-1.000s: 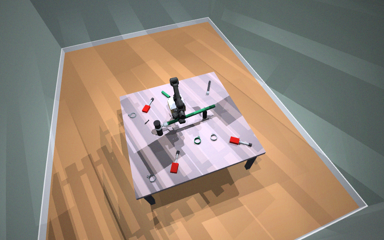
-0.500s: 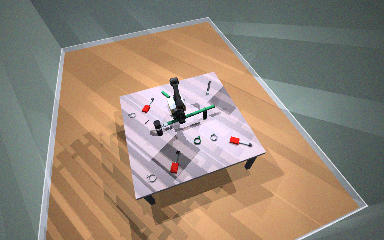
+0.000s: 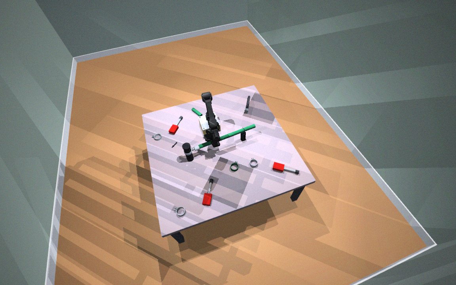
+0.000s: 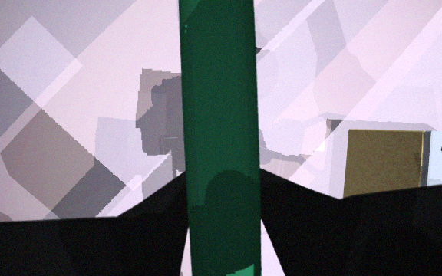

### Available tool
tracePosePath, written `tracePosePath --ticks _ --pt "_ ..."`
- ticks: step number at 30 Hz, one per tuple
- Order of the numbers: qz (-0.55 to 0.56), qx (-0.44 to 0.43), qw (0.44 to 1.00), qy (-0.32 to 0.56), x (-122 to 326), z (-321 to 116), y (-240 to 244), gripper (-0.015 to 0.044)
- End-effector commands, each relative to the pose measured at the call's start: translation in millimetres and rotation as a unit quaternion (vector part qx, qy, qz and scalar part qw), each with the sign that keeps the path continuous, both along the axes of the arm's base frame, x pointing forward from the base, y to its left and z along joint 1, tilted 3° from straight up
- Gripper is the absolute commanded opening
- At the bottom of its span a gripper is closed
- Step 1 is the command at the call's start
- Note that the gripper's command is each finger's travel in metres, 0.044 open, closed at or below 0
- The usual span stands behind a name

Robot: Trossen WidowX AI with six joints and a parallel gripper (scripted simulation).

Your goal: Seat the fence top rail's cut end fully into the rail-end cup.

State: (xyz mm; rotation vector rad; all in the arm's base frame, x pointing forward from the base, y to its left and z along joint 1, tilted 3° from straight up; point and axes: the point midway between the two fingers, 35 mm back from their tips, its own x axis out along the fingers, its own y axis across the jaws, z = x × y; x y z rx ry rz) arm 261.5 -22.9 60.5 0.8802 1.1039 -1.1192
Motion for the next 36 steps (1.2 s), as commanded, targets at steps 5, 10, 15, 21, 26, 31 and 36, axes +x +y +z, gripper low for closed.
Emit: tracePosePath --ticks 5,10,15,21,26,31,36 --pt "0.000 -0.003 1.000 -0.002 2.0 1.4 -4.0 0.0000" --pt "0.000 -0.003 1.000 -0.002 2.7 1.8 -5.4 0.0000" --pt "0.000 -0.003 1.000 -0.002 3.6 2.3 -6.8 0.0000" --pt "0.000 -0.003 1.000 -0.002 4.5 3.0 -8.5 0.0000" --pt "0.000 -0.003 1.000 -0.002 5.4 3.5 -9.8 0.0000" --pt "0.000 -0.003 1.000 -0.002 6.3 4.1 -11.1 0.0000" --pt "0.000 -0.003 1.000 -0.002 7.1 4.7 -12.5 0.0000"
